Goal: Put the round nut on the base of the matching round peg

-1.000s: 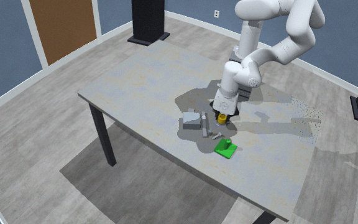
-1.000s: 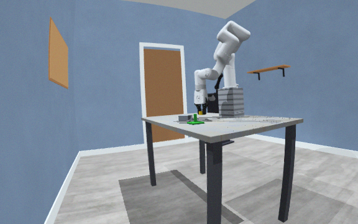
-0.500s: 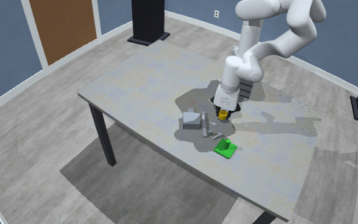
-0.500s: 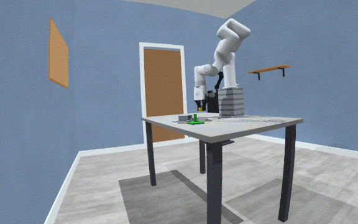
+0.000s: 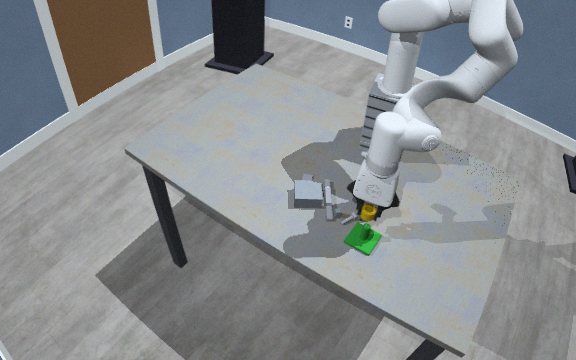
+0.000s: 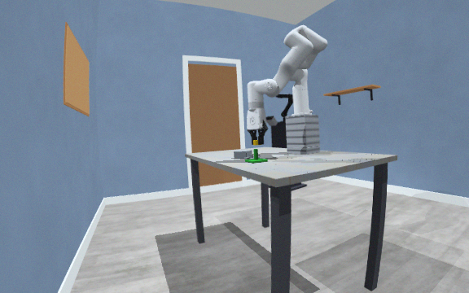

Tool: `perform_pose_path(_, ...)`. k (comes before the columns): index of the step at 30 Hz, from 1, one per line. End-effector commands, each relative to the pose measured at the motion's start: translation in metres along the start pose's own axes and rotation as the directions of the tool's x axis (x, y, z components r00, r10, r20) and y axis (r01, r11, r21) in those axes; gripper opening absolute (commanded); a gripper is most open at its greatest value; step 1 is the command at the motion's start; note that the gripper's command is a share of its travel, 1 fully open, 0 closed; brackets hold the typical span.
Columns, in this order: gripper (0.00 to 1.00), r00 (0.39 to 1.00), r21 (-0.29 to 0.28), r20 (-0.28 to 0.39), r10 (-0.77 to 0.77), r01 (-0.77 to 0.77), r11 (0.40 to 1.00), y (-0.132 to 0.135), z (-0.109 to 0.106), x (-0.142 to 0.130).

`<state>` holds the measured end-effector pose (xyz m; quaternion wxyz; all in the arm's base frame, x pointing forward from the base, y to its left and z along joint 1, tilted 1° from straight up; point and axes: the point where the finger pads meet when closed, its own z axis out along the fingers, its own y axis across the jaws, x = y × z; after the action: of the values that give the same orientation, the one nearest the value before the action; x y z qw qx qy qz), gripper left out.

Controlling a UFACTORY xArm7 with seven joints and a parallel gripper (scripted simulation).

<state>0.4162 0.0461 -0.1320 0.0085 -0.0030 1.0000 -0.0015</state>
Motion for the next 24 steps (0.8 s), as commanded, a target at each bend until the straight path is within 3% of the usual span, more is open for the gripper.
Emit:
perform_pose_path(1, 0.0, 1.0, 0.008, -0.017, 0.007, -0.007, 1.0, 0.009, 0.004, -0.022)
perform_pose_path(16, 0.0, 1.0, 0.008, -0.016, 0.008, -0.007, 1.0, 0.008, 0.004, -0.022)
perform_pose_path(24, 0.0, 1.0, 0.007, -0.017, 0.008, -0.008, 1.0, 0.009, 0.015, -0.022)
